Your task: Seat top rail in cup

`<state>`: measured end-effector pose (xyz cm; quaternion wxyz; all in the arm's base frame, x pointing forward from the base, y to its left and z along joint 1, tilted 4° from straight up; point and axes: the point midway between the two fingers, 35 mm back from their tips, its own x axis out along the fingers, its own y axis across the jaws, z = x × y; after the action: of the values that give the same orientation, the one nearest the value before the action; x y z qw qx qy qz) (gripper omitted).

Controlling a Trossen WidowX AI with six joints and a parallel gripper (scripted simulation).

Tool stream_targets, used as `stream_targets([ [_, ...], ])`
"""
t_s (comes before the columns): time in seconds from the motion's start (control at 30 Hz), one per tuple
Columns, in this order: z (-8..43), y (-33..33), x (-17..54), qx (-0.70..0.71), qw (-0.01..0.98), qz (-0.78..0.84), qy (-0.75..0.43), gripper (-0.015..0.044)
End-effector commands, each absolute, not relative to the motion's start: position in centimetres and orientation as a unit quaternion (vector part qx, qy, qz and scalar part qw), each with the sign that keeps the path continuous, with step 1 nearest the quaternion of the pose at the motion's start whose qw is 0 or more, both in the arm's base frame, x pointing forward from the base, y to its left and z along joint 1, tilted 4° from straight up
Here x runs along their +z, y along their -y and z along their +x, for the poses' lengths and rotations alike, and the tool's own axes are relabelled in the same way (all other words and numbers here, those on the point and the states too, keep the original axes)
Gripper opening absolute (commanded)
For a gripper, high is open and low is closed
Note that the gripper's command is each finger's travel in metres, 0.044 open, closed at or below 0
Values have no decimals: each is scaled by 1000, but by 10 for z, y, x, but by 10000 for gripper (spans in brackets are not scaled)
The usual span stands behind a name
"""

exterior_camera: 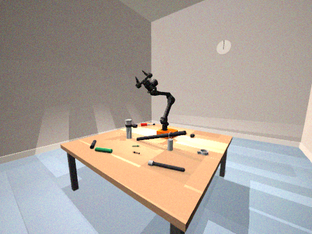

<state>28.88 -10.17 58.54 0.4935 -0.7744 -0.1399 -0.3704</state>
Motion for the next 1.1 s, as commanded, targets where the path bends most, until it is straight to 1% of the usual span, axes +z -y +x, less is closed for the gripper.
stream_targets([
  [0.0, 291, 102, 583, -365, 501, -772, 139, 426],
  [0.03, 296, 103, 577, -351, 522, -765, 136, 440],
  [0.17, 334, 106, 525, -240, 677, -689, 94, 440],
  [0.3, 359, 102, 462, -138, 808, -573, 20, 440],
  [0.47, 367, 93, 400, -65, 891, -443, -71, 440],
  [0.63, 362, 80, 344, -19, 935, -310, -172, 440],
  [0.77, 348, 67, 300, 0, 945, -199, -261, 440],
  [0.9, 326, 54, 261, 1, 931, -90, -353, 440],
  [1.07, 290, 38, 220, -23, 885, 32, -463, 440],
])
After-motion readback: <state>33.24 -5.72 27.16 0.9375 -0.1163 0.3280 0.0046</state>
